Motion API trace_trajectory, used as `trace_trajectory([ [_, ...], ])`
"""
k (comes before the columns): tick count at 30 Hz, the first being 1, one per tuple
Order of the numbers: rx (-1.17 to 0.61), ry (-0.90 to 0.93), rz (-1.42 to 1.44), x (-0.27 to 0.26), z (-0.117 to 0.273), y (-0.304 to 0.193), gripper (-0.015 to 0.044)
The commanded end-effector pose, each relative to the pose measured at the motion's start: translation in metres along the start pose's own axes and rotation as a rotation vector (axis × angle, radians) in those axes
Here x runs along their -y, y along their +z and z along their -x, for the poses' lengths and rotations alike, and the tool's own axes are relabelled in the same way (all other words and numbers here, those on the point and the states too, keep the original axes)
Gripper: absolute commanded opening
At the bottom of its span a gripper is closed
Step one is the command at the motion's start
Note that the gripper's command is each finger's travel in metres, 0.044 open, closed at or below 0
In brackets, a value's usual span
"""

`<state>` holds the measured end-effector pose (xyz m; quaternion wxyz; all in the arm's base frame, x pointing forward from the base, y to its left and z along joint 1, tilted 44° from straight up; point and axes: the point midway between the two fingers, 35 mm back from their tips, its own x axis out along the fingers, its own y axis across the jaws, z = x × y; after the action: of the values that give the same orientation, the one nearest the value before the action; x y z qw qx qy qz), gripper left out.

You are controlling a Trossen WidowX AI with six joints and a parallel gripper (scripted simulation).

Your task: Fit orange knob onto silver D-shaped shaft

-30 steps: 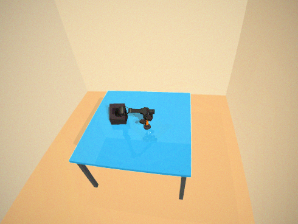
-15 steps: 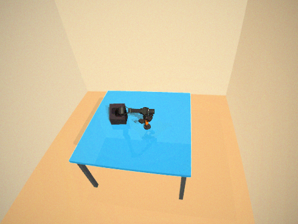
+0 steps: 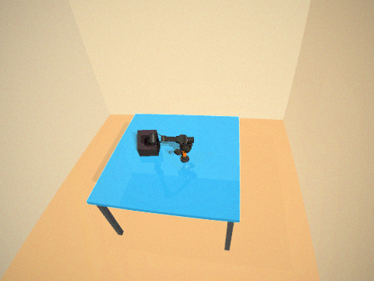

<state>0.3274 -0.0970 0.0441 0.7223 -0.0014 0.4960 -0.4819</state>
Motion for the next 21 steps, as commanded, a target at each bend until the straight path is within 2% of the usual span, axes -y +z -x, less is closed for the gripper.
trace_trajectory([
  [1, 0.003, 0.001, 0.000, -0.0003, -0.0002, 0.0008, 0.0000],
  [13, 0.003, 0.001, -0.008, 0.0022, 0.0042, 0.0018, 0.0000],
  [21, 0.003, 0.002, -0.209, 0.0009, 0.0048, 0.0038, 0.0000],
])
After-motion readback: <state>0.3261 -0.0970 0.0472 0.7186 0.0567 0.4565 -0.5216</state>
